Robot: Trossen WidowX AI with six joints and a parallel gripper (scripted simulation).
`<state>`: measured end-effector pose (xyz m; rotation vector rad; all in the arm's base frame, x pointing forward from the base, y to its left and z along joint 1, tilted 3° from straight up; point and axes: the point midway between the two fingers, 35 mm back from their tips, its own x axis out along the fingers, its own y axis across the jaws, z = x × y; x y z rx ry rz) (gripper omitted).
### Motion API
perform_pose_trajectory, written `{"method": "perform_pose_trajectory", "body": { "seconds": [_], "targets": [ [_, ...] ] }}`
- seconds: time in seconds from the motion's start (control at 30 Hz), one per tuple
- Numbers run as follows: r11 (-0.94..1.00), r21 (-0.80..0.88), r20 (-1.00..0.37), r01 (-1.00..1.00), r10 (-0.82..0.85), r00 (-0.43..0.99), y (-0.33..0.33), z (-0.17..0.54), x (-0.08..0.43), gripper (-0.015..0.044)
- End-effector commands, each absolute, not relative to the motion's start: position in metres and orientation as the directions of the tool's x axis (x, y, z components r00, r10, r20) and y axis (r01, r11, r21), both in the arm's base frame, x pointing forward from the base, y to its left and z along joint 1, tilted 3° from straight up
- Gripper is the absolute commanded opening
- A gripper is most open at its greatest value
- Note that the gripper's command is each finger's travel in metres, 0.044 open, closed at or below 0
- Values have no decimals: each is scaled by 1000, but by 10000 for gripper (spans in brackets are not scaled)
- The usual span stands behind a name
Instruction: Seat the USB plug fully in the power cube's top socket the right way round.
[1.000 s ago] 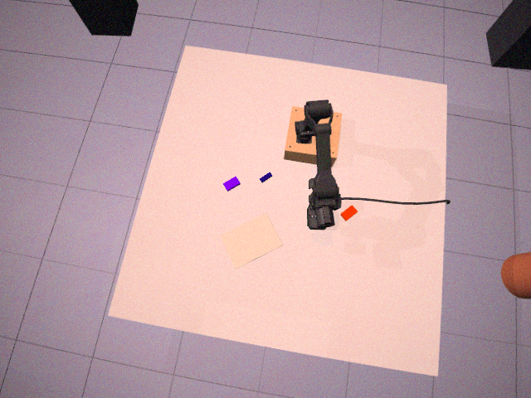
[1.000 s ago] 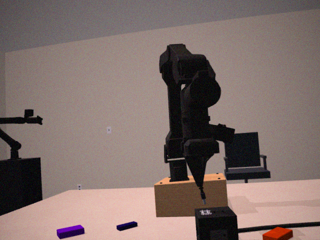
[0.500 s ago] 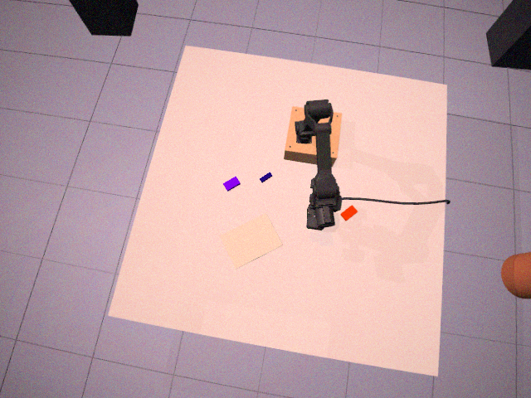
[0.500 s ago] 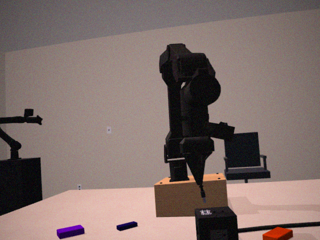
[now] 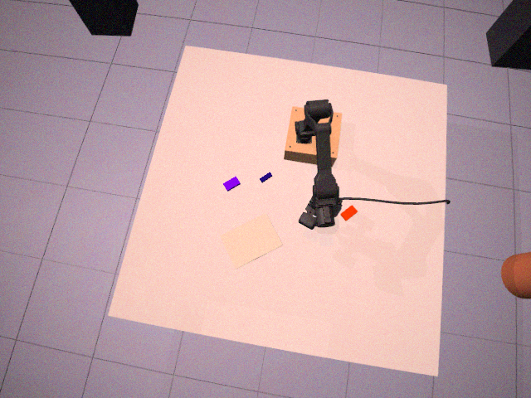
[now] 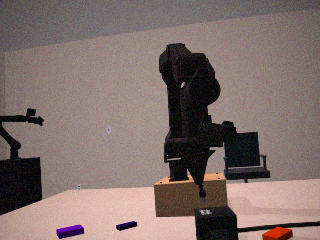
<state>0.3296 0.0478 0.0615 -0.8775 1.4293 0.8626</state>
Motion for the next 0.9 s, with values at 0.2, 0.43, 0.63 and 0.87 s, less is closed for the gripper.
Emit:
{"method": "perform_pose_trajectory", "body": {
  "seconds": [0.2, 0.43, 0.63, 0.87],
  "targets": [
    [651, 3, -999, -759, -27, -27, 48, 61, 329, 0],
    [779, -4, -999, -628, -27, -27, 48, 61, 329, 0],
    [867, -10, -999, -498, -27, -27, 48, 61, 329, 0],
    [943, -17, -999, -332, -27, -27, 48, 61, 329, 0]
  ]
}}
